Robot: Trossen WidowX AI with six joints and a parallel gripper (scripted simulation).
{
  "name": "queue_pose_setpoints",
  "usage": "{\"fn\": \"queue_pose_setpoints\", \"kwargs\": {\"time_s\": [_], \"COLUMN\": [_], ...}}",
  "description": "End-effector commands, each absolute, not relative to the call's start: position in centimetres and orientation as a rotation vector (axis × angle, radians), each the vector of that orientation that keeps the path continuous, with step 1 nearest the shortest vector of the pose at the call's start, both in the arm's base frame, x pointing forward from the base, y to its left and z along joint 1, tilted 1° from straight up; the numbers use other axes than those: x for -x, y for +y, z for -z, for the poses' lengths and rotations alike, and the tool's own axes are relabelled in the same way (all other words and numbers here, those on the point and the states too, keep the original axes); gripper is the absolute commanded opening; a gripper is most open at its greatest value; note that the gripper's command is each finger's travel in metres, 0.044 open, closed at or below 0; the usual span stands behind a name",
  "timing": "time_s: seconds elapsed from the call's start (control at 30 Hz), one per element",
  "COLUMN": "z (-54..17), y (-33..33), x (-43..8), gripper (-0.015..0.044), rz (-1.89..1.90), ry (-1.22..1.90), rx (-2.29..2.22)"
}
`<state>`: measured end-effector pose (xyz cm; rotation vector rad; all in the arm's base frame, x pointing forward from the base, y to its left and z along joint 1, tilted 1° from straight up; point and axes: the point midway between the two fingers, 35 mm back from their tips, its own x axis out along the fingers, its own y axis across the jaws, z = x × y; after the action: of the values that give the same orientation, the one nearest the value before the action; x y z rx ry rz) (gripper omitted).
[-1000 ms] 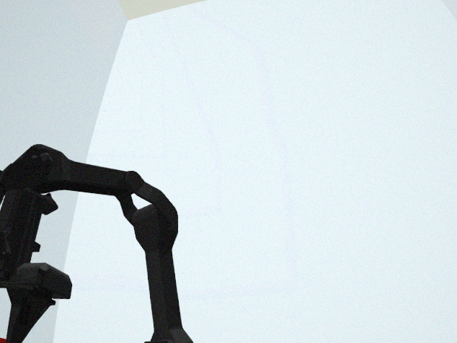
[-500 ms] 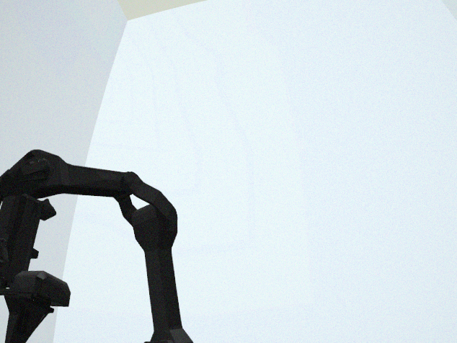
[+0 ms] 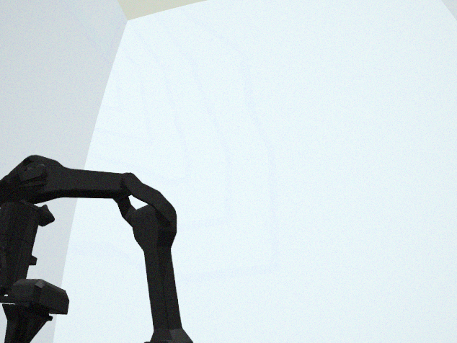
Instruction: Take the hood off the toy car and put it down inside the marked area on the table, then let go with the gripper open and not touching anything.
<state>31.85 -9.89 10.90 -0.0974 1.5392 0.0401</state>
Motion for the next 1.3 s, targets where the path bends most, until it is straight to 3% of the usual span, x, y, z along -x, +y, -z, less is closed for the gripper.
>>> {"fn": "queue_pose_setpoints", "kwargs": {"time_s": [0.0,1.27], "z": [-10.5,-8.1], "y": [-9.9,-9.9], "x": [-31.8,-31.7], "gripper": [0.0,0.0], "rz": [-0.046,-0.046], "ry": [1.542,1.542], "rx": [0.099,0.099]}}
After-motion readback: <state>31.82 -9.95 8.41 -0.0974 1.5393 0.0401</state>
